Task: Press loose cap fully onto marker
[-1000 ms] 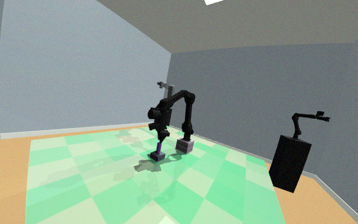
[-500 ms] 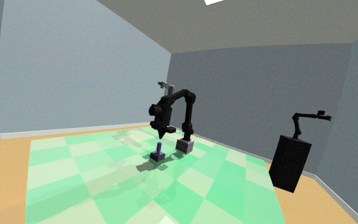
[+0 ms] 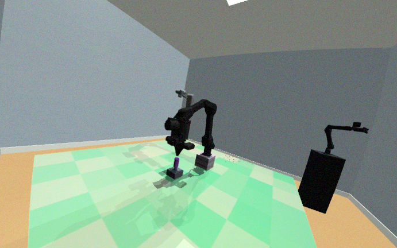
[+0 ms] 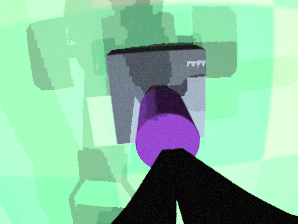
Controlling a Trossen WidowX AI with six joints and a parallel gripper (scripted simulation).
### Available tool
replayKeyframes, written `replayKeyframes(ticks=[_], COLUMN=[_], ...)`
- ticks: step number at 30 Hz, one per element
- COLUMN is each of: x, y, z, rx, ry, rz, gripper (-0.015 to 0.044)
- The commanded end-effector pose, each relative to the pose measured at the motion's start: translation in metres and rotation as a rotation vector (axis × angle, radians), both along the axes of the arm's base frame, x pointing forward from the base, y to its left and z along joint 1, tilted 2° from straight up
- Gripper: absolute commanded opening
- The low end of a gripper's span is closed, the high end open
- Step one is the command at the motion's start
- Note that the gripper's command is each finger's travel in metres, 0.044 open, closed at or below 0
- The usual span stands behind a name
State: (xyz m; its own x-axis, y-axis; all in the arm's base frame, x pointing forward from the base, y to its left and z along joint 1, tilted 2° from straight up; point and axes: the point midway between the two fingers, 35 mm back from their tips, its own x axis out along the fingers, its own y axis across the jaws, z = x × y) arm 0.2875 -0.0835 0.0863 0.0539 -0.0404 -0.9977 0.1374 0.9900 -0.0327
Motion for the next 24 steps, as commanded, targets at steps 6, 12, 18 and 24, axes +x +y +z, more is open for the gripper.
replayKeyframes(ticks=[6, 12, 18, 24], x=[-0.001, -0.001, 0.000, 0.003], y=[0.000, -0.001, -0.001, -0.001], z=[-0.014, -0.023, -0.027, -0.020], rx=[0.001, 0.001, 0.001, -0.002], ry=[0.009, 0.009, 0.009, -0.009], rz=[0.004, 0.004, 0.004, 0.000], gripper=[0.0000, 0.0000, 0.0000, 0.0000])
